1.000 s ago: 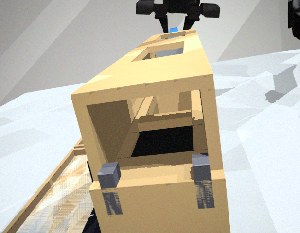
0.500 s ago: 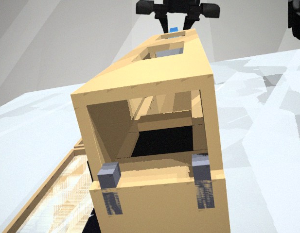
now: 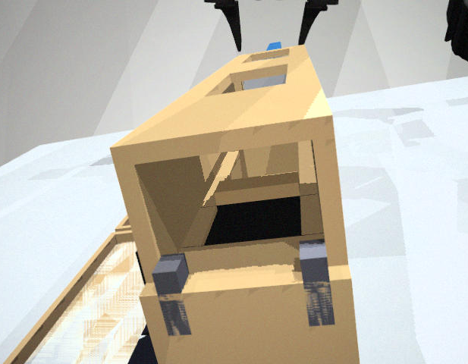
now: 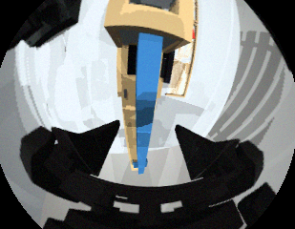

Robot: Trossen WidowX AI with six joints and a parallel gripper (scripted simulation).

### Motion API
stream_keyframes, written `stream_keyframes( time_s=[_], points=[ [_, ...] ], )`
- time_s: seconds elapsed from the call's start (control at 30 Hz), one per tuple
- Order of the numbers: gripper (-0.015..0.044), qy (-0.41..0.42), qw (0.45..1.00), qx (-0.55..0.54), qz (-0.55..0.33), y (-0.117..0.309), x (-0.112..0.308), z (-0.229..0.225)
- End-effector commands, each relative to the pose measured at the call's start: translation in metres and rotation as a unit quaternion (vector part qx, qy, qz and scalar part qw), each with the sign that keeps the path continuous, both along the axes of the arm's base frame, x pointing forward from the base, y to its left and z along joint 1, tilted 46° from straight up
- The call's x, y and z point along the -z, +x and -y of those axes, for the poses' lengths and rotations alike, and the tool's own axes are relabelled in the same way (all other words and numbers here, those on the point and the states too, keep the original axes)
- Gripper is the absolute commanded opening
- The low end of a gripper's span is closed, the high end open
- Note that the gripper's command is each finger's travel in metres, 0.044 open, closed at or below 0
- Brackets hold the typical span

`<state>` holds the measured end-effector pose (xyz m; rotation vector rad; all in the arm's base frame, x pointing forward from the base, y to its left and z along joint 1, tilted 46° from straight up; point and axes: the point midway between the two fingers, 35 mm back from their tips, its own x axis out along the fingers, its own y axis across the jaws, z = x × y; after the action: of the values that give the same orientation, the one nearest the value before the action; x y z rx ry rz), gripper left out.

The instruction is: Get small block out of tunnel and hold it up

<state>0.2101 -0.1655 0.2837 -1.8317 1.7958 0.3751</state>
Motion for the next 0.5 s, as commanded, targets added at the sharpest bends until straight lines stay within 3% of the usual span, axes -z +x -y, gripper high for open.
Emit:
stream_keyframes(
  time_s=[0.0, 0.47],
  points=[
    [0.044, -0.008, 1.0, 0.004, -0.005, 0.002, 0.012, -0.015],
    [0.044, -0.012, 1.0, 0.006, -0.004, 0.002, 0.025, -0.012]
  ],
)
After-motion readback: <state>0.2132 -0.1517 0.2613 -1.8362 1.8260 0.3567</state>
